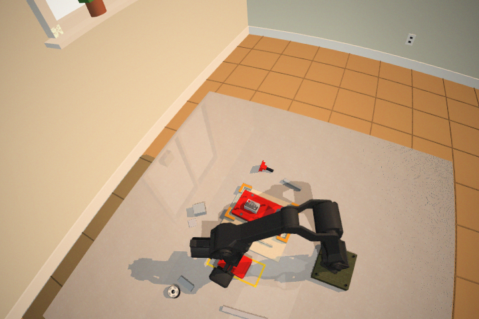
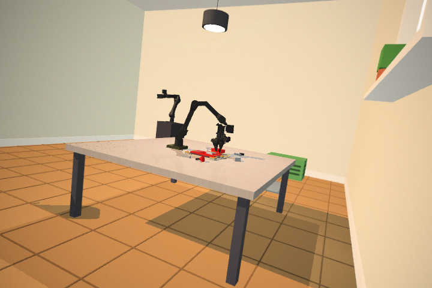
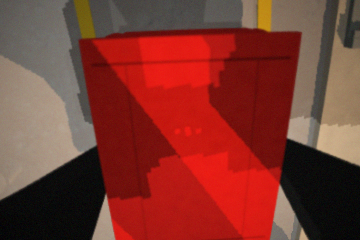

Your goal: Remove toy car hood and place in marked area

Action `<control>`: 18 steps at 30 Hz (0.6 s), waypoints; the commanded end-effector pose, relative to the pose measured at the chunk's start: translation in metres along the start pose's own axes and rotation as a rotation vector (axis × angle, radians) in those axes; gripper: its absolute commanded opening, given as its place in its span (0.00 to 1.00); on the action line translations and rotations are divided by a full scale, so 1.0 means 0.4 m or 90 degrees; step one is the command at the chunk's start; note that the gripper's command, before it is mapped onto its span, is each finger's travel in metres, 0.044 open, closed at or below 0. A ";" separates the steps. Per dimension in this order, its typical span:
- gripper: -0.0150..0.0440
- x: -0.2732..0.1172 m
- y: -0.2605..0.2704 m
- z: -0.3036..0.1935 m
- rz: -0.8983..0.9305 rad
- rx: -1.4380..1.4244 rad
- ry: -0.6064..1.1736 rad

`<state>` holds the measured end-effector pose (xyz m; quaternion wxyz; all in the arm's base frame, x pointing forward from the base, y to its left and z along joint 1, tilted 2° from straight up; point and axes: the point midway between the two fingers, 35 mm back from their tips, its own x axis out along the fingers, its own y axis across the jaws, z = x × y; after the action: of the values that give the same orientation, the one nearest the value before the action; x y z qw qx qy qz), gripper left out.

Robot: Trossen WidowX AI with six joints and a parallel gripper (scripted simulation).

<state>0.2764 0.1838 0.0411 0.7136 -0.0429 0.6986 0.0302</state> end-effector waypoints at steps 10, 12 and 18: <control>0.25 0.016 0.001 0.000 0.002 0.000 0.000; 0.25 0.018 0.001 0.000 0.002 0.000 0.000; 0.25 0.026 0.001 0.000 0.002 0.000 0.000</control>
<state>0.2765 0.1837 0.0322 0.7136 -0.0427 0.6986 0.0300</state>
